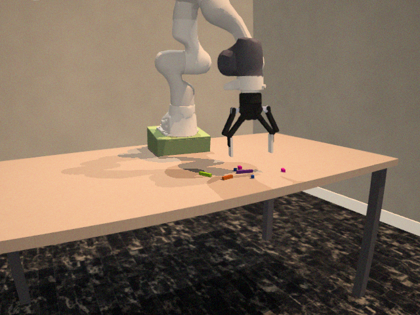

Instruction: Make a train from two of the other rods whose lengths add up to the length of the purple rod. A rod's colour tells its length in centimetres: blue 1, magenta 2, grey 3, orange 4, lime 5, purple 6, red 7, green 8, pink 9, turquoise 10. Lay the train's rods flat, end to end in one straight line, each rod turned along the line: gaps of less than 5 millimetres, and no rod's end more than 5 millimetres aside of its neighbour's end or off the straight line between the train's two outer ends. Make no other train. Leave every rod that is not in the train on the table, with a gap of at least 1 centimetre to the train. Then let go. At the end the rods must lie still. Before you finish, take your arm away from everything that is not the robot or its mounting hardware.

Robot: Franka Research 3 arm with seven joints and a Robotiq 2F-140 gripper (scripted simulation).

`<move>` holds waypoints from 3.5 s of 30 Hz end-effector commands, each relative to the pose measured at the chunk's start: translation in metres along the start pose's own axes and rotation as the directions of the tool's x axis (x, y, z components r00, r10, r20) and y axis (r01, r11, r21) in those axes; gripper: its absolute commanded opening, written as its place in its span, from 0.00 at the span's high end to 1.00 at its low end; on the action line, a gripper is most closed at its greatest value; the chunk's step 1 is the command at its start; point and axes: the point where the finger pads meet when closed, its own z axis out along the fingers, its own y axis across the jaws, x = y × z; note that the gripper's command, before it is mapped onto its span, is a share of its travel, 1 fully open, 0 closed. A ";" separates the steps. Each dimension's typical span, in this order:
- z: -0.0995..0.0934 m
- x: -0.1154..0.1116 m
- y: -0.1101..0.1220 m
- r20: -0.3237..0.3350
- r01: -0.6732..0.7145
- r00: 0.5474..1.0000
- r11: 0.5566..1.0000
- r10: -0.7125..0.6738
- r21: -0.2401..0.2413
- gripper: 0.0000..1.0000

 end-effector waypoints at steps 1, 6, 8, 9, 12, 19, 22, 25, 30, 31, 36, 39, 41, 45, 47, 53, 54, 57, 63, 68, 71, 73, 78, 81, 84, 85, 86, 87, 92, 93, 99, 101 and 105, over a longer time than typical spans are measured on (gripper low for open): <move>0.000 0.000 0.003 0.008 -0.164 0.986 0.986 0.164 0.028 0.00; 0.000 0.000 0.007 0.010 -0.234 0.972 0.972 0.234 0.027 0.00; 0.000 0.000 0.008 0.011 -0.262 0.965 0.965 0.261 0.027 0.00; 0.000 0.000 0.009 0.011 -0.276 0.961 0.961 0.275 0.027 0.00; 0.000 0.000 0.011 0.012 -0.317 0.949 0.948 0.316 0.026 0.00; 0.000 0.000 0.017 0.015 -0.407 0.913 0.913 0.407 0.025 0.00; 0.000 0.000 0.019 0.017 -0.446 0.895 0.895 0.446 0.024 0.00; 0.000 0.000 0.021 0.018 -0.484 0.875 0.875 0.484 0.024 0.00; 0.000 0.000 0.022 0.018 -0.502 0.865 0.865 0.502 0.023 0.00; 0.000 0.000 0.022 0.018 -0.502 0.865 0.865 0.502 0.023 0.00; 0.000 0.000 0.022 0.018 -0.502 0.865 0.865 0.502 0.023 0.00; 0.000 0.000 0.022 0.018 -0.502 0.865 0.865 0.502 0.023 0.00; 0.000 0.000 0.022 0.018 -0.502 0.865 0.865 0.502 0.023 0.00; 0.000 0.000 0.022 0.018 -0.502 0.865 0.865 0.502 0.023 0.00; 0.000 0.000 0.022 0.018 -0.502 0.865 0.865 0.502 0.023 0.00; 0.000 0.000 0.022 0.018 -0.502 0.865 0.865 0.502 0.023 0.00; 0.000 0.000 0.022 0.018 -0.502 0.865 0.865 0.502 0.023 0.00; 0.000 0.000 0.022 0.018 -0.502 0.865 0.865 0.502 0.023 0.00; 0.000 0.000 0.022 0.018 -0.502 0.865 0.865 0.502 0.023 0.00; 0.000 0.000 0.022 0.018 -0.502 0.865 0.865 0.502 0.023 0.00; 0.000 0.000 0.022 0.018 -0.502 0.865 0.865 0.502 0.023 0.00; 0.000 0.000 0.022 0.018 -0.502 0.865 0.865 0.502 0.023 0.00; 0.000 0.000 0.022 0.018 -0.502 0.865 0.865 0.502 0.023 0.00; 0.000 0.000 0.022 0.018 -0.502 0.865 0.865 0.502 0.023 0.00; 0.000 0.000 0.022 0.018 -0.502 0.865 0.865 0.502 0.023 0.00; 0.000 0.000 0.022 0.018 -0.502 0.865 0.865 0.502 0.023 0.00; 0.000 0.000 0.022 0.018 -0.502 0.865 0.865 0.502 0.023 0.00; 0.000 0.000 0.022 0.018 -0.502 0.865 0.865 0.502 0.023 0.00; 0.000 0.000 0.022 0.018 -0.502 0.865 0.865 0.502 0.023 0.00; 0.000 0.000 0.022 0.018 -0.502 0.865 0.865 0.502 0.023 0.00; 0.000 0.000 0.022 0.018 -0.502 0.865 0.865 0.502 0.023 0.00; 0.000 0.000 0.022 0.018 -0.502 0.865 0.865 0.502 0.023 0.00; 0.000 0.000 0.022 0.018 -0.502 0.865 0.865 0.502 0.023 0.00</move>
